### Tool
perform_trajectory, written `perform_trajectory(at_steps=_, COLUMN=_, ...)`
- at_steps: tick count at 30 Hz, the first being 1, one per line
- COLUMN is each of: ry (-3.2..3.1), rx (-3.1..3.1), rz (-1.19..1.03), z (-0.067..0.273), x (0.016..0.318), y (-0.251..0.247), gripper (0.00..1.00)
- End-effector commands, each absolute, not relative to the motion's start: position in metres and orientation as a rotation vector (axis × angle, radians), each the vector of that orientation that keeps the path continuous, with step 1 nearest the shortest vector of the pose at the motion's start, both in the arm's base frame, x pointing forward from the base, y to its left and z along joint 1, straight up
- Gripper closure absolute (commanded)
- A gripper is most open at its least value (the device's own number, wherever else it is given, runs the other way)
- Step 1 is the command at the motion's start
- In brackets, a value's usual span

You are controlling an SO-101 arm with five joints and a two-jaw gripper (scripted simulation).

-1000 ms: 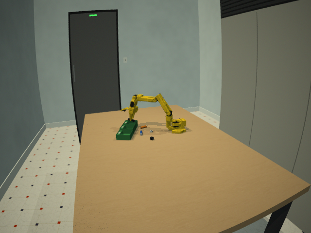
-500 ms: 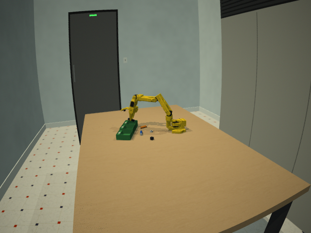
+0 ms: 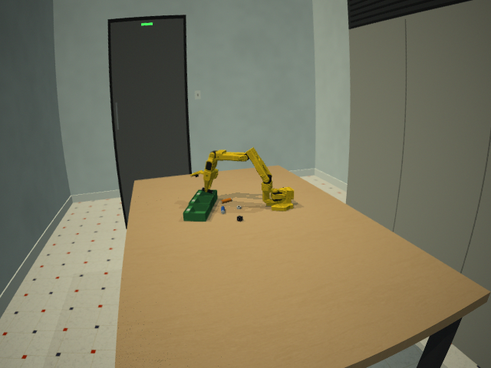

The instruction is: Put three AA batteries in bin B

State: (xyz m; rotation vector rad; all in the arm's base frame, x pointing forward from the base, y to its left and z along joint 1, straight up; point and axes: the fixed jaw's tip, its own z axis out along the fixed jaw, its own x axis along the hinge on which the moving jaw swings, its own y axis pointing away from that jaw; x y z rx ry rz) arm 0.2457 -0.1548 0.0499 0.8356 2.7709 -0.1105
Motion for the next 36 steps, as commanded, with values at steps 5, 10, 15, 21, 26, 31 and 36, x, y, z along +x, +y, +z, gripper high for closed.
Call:
perform_trajectory(at_steps=5, ry=2.699, rx=0.813, rz=-0.142, z=0.064, x=0.250, y=-0.160, gripper=1.00)
perform_trajectory(at_steps=10, ry=2.699, rx=0.813, rz=-0.142, z=0.061, x=0.250, y=-0.160, gripper=1.00)
perform_trajectory(at_steps=15, ry=2.699, rx=0.813, rz=-0.142, z=0.061, x=0.250, y=-0.160, gripper=1.00)
perform_trajectory(at_steps=21, ry=2.699, rx=0.813, rz=-0.142, z=0.059, x=0.250, y=-0.160, gripper=1.00)
perform_trajectory(at_steps=26, ry=2.699, rx=0.813, rz=-0.142, z=0.056, x=0.250, y=-0.160, gripper=1.00)
perform_trajectory(at_steps=31, ry=2.699, rx=0.813, rz=-0.142, z=0.055, x=0.250, y=-0.160, gripper=1.00)
perform_trajectory(at_steps=36, ry=2.699, rx=0.813, rz=-0.142, z=0.054, x=0.250, y=-0.160, gripper=1.00)
